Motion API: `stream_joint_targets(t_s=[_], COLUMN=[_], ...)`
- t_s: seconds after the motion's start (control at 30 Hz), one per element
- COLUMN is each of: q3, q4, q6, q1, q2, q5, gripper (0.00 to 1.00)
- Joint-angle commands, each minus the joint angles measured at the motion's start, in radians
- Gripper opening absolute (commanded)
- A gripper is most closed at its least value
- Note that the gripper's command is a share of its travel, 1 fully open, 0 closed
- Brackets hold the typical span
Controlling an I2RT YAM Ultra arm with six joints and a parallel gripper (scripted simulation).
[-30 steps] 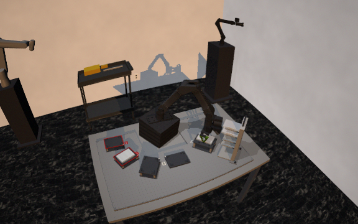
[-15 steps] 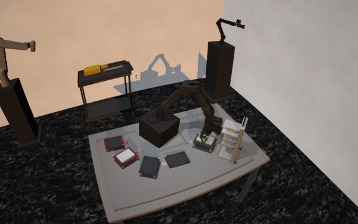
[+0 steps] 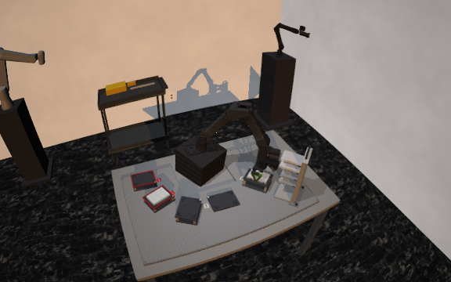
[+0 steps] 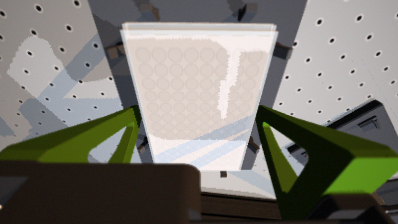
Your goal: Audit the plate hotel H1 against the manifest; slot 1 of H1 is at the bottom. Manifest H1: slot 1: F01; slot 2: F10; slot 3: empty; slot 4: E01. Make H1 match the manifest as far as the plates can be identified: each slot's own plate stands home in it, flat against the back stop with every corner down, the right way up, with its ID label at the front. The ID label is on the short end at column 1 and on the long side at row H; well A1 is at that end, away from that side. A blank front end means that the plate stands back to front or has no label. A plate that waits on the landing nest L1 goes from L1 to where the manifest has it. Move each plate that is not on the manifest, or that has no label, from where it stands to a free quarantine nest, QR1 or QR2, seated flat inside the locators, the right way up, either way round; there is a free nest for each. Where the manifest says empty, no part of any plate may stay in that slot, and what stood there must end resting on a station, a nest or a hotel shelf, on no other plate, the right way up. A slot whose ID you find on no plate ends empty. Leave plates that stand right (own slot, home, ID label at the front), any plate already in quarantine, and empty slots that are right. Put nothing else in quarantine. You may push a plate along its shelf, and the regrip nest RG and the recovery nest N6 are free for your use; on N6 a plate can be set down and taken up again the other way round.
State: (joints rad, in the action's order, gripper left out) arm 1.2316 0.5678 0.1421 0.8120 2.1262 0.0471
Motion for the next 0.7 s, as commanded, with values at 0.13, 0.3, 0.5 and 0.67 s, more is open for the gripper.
stream_joint_targets(t_s=[0.13, 0.3, 0.5, 0.67], q3=[0.003, 0.003, 0.012, 0.026], q4=[-0.014, -0.014, 0.038, 0.092], q6=[-0.001, -0.001, 0.001, 0.003], q1=[0.0, 0.0, 0.002, 0.004], q2=[-0.009, -0.009, -0.052, -0.093], q5=[0.0, 0.0, 0.0, 0.0], gripper=[1.0, 1.0, 1.0, 1.0])
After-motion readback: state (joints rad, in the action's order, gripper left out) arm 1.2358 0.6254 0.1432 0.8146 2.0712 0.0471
